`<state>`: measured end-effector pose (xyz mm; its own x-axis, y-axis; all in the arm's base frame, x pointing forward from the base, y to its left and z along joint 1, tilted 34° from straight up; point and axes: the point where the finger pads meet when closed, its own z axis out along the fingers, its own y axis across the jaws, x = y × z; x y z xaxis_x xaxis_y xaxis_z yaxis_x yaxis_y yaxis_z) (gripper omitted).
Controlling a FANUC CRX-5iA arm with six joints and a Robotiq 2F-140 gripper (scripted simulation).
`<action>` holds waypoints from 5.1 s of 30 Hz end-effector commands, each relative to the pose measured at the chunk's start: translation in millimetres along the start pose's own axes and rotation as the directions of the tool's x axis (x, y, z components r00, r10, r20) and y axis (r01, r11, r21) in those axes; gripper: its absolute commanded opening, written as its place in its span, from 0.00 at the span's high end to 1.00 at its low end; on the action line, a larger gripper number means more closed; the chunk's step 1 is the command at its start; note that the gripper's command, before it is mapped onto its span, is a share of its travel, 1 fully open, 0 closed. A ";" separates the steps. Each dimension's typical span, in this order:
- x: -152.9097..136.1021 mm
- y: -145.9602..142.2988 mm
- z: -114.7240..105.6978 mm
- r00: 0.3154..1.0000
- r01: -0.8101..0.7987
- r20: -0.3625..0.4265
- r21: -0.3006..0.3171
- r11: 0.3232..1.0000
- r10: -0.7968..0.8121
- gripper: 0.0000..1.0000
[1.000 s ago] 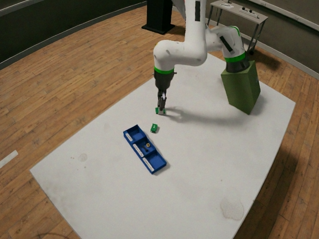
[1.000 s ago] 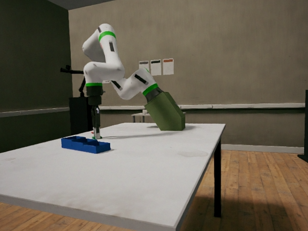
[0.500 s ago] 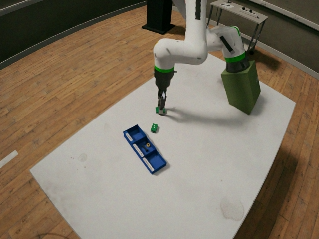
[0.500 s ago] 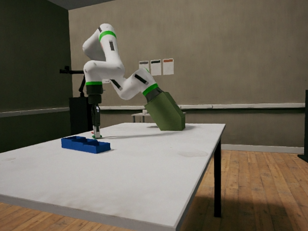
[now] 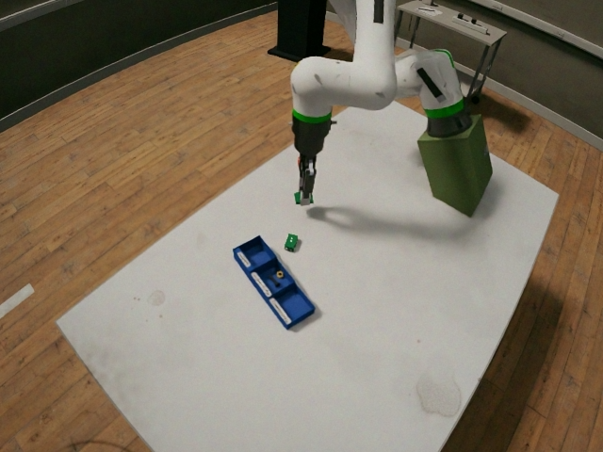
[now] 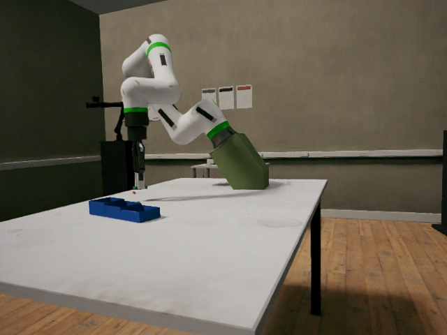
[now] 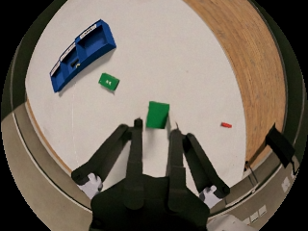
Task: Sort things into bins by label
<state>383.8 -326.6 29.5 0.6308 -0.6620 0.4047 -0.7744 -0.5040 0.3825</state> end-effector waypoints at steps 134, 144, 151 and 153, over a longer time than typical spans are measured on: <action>67.4 -319.8 33.7 0.882 0.472 0.000 0.000 0.882 -0.472 0.71; 67.2 -318.7 33.7 0.882 0.472 0.000 0.000 0.882 -0.472 0.71; 67.2 -318.5 33.7 0.882 0.472 0.000 0.000 0.882 -0.472 0.65; 67.2 -318.5 33.7 0.882 0.472 0.000 0.000 0.882 -0.472 0.65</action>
<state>671.0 -229.4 -93.3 0.9214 -0.3465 0.1760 -0.3854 -0.7564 0.5286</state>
